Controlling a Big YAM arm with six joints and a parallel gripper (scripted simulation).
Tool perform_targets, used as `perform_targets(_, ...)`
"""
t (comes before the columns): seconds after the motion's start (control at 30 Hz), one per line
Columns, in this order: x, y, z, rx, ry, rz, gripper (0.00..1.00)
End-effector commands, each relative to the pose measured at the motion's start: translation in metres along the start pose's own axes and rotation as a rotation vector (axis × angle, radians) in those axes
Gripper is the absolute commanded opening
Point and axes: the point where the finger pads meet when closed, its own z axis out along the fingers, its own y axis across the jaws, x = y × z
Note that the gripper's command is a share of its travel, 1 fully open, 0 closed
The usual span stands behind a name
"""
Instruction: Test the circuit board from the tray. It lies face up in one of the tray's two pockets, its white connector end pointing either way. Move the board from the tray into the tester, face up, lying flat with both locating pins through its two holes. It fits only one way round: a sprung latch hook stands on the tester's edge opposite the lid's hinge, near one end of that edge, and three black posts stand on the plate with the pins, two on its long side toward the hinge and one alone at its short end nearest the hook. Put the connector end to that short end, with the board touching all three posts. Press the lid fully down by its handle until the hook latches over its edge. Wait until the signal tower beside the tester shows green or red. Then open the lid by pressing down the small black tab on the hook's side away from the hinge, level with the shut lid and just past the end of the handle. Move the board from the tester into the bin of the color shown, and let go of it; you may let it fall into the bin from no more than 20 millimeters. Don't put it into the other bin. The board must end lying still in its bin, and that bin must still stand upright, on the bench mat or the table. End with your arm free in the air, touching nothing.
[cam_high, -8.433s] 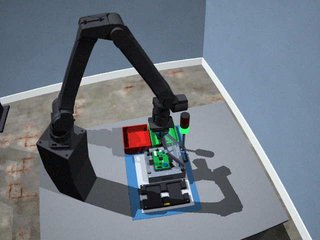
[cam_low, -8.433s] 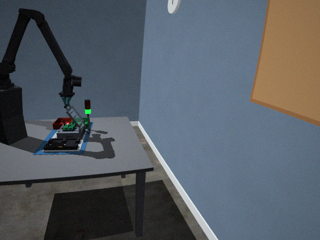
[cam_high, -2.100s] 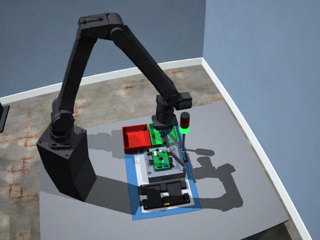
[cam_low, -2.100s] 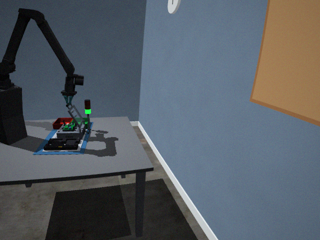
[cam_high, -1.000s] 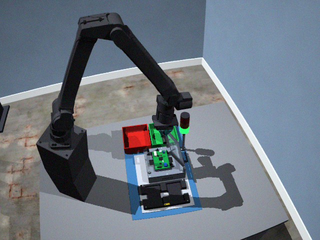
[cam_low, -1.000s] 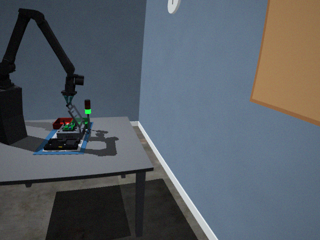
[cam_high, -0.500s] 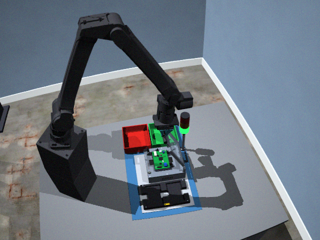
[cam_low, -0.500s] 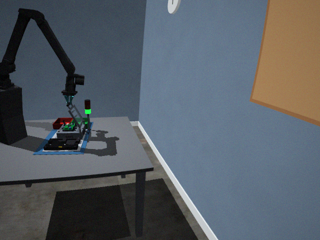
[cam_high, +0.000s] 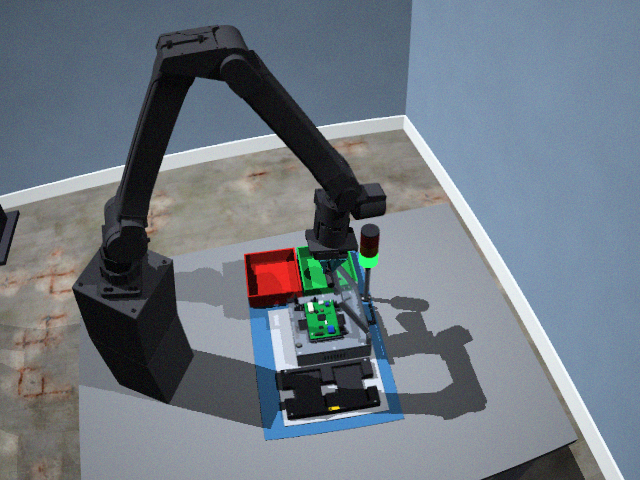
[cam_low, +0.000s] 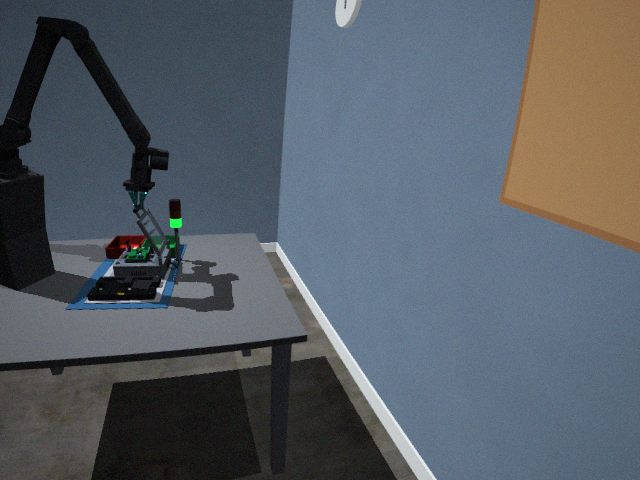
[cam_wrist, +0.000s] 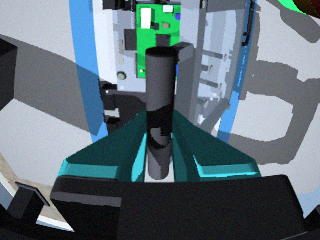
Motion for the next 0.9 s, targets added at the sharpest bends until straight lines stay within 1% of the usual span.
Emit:
perform_targets(0.0,0.0048,-0.0726,-0.0218,0.151,-0.012,0.02,0.0)
perform_targets(0.87,0.0049,-0.0752,-0.0225,0.152,-0.012,0.02,0.0)
